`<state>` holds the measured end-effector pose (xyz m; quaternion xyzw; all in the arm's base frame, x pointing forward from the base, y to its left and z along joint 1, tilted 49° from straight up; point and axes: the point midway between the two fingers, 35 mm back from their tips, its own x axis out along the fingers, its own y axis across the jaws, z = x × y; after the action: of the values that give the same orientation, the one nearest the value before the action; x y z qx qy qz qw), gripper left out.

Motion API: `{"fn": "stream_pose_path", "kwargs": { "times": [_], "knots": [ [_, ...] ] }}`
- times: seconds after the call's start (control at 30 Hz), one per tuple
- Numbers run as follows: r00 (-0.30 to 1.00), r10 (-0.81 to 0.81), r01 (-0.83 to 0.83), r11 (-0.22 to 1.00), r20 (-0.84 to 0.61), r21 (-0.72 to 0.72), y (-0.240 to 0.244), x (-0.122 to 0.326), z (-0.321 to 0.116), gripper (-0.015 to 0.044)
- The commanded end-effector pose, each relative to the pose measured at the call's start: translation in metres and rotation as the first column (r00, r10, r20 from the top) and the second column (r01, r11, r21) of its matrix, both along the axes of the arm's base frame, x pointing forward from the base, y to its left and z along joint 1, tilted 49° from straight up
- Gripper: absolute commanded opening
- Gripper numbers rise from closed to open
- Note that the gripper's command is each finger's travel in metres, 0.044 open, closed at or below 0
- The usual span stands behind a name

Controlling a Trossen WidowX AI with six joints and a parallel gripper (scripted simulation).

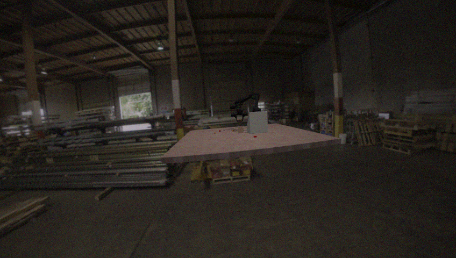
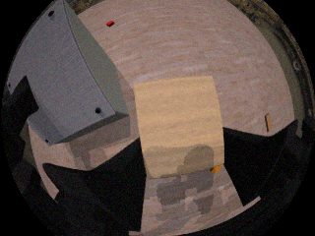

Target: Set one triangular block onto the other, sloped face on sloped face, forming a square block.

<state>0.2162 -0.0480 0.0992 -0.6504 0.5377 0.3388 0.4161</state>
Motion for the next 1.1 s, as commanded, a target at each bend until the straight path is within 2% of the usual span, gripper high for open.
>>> {"fn": "stream_pose_path", "kwargs": {
  "times": [0.0, 0.47, 1.07],
  "knots": [
    [1.000, 0.004, -0.004, 1.000, -0.003, 0.004, -0.008, 0.001, -0.016, 0.0000],
    [1.000, 0.004, -0.004, 1.000, -0.003, 0.001, -0.027, 0.008, -0.056, 0.0000],
    [1.000, 0.011, -0.011, 1.000, 0.001, 0.003, -0.027, 0.009, -0.057, 0.0000]
  ]
}}
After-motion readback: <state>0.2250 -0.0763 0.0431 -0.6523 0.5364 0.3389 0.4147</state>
